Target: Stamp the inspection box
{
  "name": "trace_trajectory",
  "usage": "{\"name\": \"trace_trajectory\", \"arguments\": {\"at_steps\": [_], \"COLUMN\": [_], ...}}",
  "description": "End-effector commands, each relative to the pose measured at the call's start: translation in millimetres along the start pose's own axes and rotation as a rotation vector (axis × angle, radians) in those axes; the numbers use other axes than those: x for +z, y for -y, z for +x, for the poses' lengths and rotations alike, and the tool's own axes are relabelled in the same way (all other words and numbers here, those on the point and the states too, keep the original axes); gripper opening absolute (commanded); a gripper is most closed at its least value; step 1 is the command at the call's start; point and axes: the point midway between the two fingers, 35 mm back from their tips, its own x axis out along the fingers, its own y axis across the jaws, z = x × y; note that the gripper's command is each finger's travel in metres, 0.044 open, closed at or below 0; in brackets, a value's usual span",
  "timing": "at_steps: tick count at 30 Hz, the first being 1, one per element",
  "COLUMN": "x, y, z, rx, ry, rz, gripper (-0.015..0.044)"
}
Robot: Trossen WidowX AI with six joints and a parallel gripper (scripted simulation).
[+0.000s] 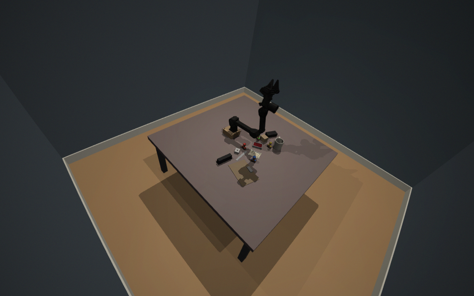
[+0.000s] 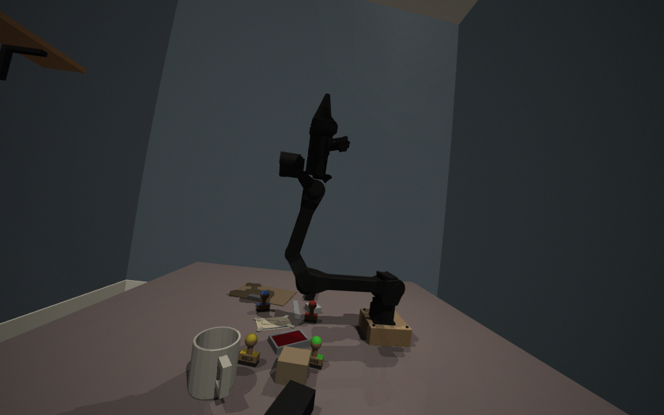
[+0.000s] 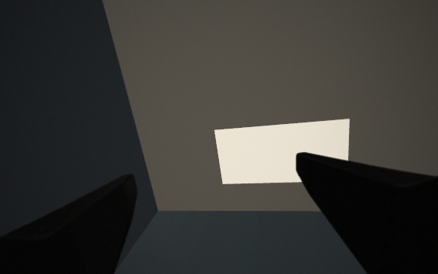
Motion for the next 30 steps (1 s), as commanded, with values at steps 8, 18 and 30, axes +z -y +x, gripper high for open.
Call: {"name": "trace_trajectory", "arguments": {"at_steps": [8,18,30], "x": [87,232,301], "y": [-17,11,133], "z": [23,22,-59], "rx": [-0.103,-0.414,-1.082], "ry": [0.235,0.584,0.663], "rz": [0.037,0.081,0.173], "gripper": [0.0213,0.0213,0.0213]}}
